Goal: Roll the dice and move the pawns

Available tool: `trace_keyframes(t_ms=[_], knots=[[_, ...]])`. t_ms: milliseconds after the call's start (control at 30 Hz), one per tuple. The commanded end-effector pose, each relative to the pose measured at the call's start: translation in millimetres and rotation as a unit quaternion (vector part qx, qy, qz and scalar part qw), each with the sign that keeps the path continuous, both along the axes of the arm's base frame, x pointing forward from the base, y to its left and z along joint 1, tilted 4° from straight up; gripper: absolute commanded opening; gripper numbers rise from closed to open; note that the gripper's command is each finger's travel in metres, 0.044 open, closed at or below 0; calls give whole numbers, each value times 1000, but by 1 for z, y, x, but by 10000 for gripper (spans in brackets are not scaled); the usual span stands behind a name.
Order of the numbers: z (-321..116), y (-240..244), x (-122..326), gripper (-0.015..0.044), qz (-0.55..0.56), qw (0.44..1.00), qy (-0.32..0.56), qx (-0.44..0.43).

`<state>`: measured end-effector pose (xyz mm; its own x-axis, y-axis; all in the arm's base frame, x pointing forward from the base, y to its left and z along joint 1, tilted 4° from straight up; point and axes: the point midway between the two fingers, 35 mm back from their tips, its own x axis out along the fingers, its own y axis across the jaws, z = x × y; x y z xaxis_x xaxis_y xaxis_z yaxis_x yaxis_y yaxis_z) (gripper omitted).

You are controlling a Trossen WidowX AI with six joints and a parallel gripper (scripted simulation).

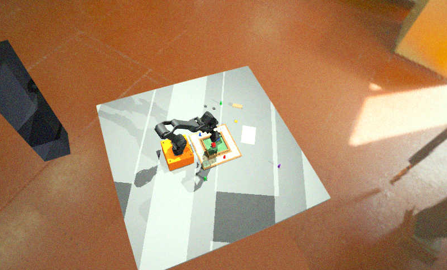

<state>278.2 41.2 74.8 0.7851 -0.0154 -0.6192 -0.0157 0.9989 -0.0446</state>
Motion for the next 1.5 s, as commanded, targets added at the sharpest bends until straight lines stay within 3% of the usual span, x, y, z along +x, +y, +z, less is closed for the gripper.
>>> trace_keyframes(t_ms=[0,100,167,367,633,800,867,967,1167,1300,1467], knots=[[30,1,0,367,-4,1000,-10,3],[30,1,0,440,-4,1000,-10,3],[28,1,2,440,-4,1000,8,1],[11,2,17,440,-5,985,170,-11],[-13,-1,27,440,-19,924,382,-3],[-15,-2,27,440,-21,917,399,-2],[-11,-1,27,440,-16,934,357,-8],[-14,-21,31,361,-48,931,362,7],[-29,-104,30,204,-182,906,374,75],[-37,-149,21,200,-252,885,375,113],[-38,-151,20,200,-255,884,375,115]])
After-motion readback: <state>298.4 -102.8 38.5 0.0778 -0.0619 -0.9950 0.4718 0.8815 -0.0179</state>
